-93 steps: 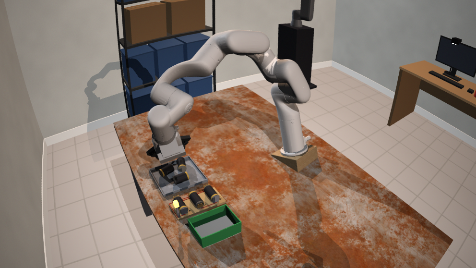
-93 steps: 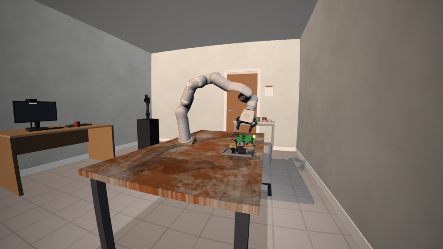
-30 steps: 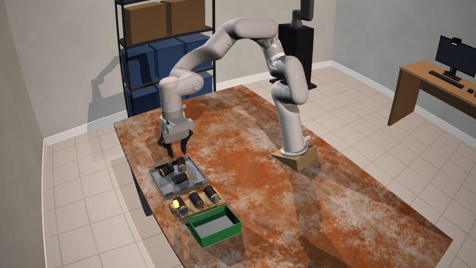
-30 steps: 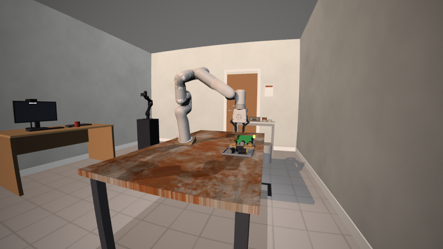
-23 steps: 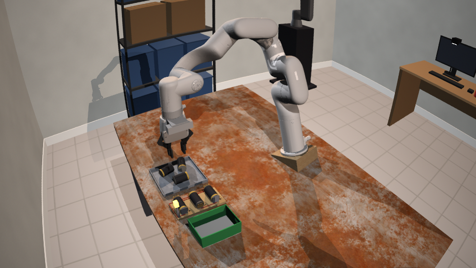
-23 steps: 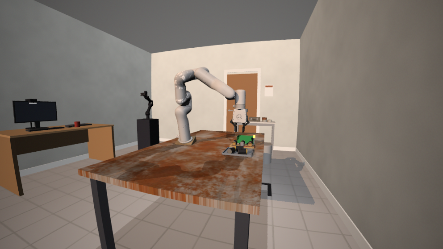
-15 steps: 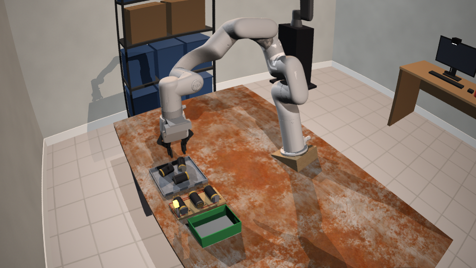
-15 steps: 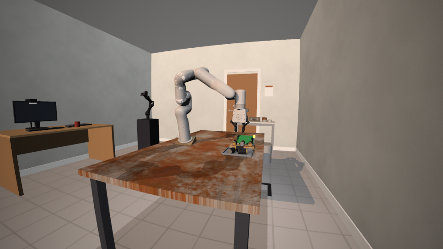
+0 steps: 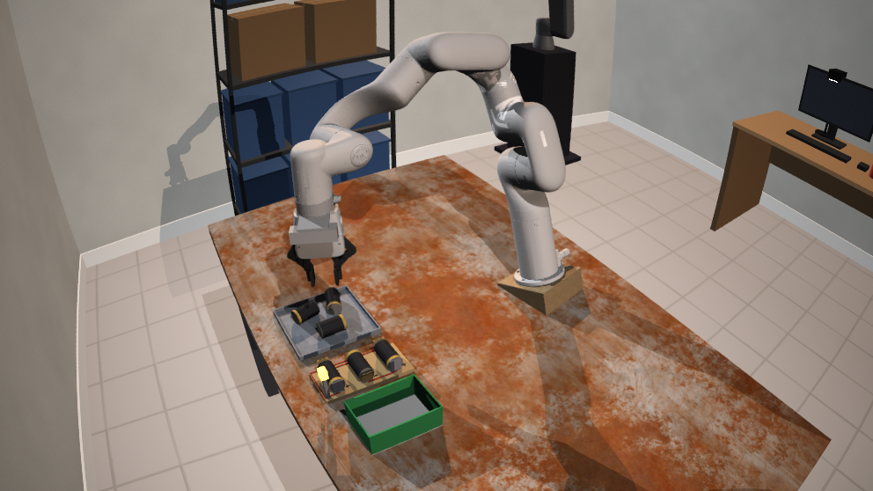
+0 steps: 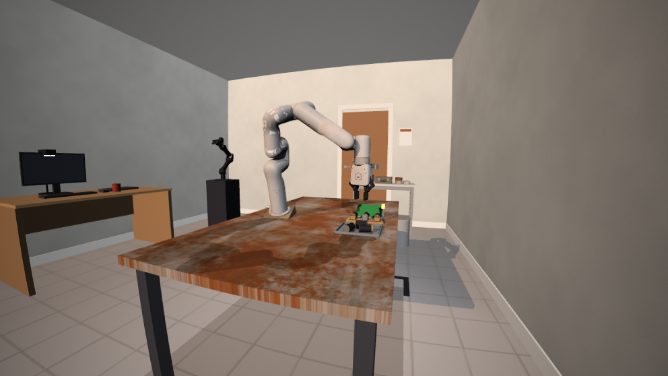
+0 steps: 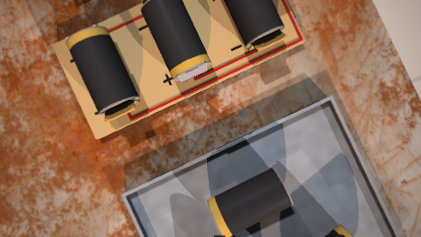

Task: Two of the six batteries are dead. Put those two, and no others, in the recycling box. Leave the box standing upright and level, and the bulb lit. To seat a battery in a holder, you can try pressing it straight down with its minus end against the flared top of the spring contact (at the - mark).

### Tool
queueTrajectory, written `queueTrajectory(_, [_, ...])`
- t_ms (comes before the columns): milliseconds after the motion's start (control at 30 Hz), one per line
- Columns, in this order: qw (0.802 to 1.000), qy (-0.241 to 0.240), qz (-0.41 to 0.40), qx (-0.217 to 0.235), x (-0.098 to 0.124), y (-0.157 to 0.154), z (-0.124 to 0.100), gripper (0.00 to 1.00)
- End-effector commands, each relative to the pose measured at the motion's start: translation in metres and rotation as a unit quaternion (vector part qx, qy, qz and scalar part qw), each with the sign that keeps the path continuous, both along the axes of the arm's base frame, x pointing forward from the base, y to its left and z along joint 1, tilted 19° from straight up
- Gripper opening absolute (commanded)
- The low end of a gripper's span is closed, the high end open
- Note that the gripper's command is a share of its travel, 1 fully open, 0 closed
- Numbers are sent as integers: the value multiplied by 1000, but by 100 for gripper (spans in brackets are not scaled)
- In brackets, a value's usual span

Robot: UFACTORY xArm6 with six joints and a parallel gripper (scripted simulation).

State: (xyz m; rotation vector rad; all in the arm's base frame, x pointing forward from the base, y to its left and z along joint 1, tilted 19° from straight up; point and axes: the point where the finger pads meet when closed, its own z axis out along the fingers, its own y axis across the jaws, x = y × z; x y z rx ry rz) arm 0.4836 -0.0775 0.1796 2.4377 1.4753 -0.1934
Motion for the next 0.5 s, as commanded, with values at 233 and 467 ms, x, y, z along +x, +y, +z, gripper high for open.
queueTrajectory(233, [981,-63,-182,1,1,0,2,51])
queueTrajectory(467, [955,-96,-280,5,1,0,2,51])
